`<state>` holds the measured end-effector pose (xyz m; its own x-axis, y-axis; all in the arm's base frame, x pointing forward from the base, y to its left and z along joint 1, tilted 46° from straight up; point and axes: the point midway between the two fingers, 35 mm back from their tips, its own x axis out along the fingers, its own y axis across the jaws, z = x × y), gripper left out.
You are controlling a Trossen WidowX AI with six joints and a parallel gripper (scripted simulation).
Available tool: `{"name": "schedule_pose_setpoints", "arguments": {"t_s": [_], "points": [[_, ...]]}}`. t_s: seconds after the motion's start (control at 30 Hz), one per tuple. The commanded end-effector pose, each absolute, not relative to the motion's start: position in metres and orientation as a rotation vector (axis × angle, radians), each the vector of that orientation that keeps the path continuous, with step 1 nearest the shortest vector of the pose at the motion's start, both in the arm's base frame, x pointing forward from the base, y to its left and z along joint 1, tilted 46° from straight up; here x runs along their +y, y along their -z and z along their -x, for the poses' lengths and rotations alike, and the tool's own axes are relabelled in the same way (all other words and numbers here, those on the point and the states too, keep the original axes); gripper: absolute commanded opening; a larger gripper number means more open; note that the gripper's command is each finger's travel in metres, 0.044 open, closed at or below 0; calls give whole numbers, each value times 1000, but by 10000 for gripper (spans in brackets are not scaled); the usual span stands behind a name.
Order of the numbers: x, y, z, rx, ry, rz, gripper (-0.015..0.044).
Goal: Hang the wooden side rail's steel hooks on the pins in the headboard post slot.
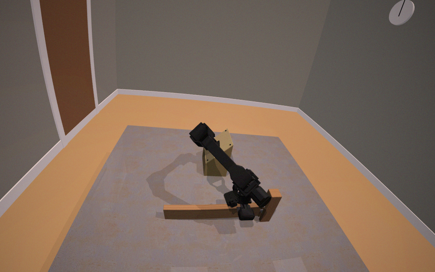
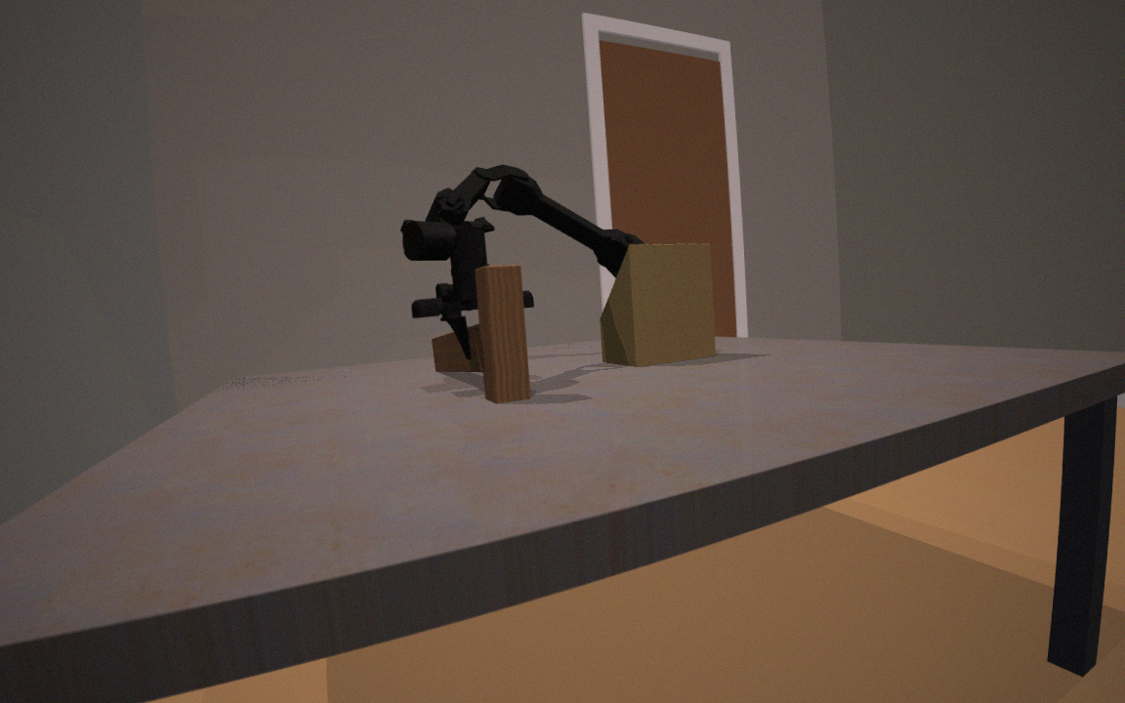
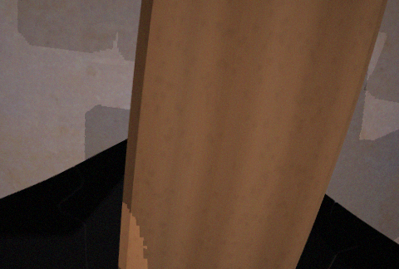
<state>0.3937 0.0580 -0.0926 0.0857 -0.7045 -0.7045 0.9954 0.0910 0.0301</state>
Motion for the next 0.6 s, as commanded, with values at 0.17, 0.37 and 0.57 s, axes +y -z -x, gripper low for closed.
{"name": "schedule_pose_setpoints", "arguments": {"t_s": [0.17,0.37,0.57], "points": [[65,92,-395,606,1370,-597,0],[66,92,-394,606,1370,-597,0],[67,93,-393,606,1370,-597,0]]}}
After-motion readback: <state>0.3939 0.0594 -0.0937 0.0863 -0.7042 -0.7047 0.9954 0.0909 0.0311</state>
